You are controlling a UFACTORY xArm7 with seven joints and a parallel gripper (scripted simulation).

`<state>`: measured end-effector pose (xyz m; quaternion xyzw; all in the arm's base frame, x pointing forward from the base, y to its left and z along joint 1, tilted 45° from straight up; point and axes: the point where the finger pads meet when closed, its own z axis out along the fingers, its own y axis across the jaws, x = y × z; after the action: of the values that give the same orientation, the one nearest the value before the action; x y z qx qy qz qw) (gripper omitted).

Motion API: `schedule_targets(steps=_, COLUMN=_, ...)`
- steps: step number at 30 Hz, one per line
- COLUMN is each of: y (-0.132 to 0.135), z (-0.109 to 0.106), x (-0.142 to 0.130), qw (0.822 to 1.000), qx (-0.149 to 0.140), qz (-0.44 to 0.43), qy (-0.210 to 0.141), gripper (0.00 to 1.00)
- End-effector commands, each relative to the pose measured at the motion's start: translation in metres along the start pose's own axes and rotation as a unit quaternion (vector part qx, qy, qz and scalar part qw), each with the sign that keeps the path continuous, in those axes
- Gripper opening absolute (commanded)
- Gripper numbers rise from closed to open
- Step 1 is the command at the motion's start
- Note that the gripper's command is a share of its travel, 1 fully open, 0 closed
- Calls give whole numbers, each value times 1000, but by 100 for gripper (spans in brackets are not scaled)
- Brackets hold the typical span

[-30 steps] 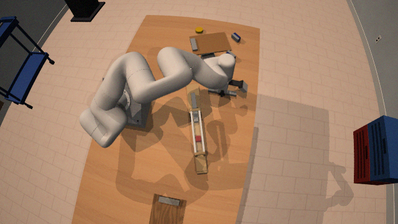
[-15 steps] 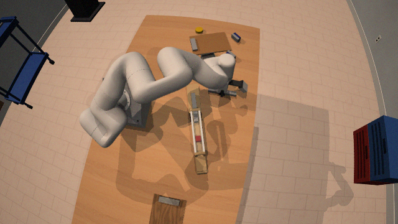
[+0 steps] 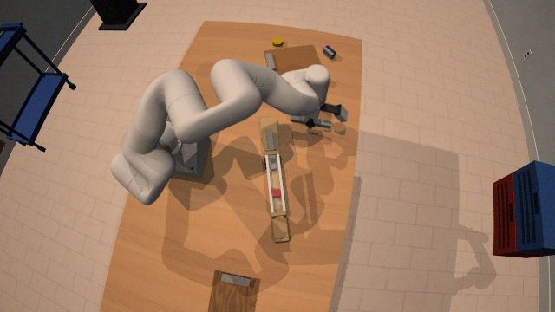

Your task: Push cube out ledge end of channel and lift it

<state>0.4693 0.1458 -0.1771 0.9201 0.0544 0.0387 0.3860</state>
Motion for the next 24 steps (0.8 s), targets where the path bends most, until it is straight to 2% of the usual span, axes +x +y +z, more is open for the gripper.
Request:
schedule_targets(steps=1, y=-1, z=-37, x=2, qw=1000, qx=2, qz=0, qy=3, gripper=0)
schedule_targets(steps=4, y=-1, z=-61, x=2, qw=1000, qx=2, qz=0, qy=3, gripper=0)
schedule_targets(steps=6, y=-1, z=-68, x=2, qw=1000, qx=2, qz=0, qy=3, gripper=0)
schedule_targets(steps=20, y=-1, z=-69, x=1, qw=1000, qx=2, qz=1, qy=3, gripper=0)
schedule_targets(steps=24, y=-5, z=-70, x=-8, qw=1000, qx=3, qz=28, qy=1, gripper=0)
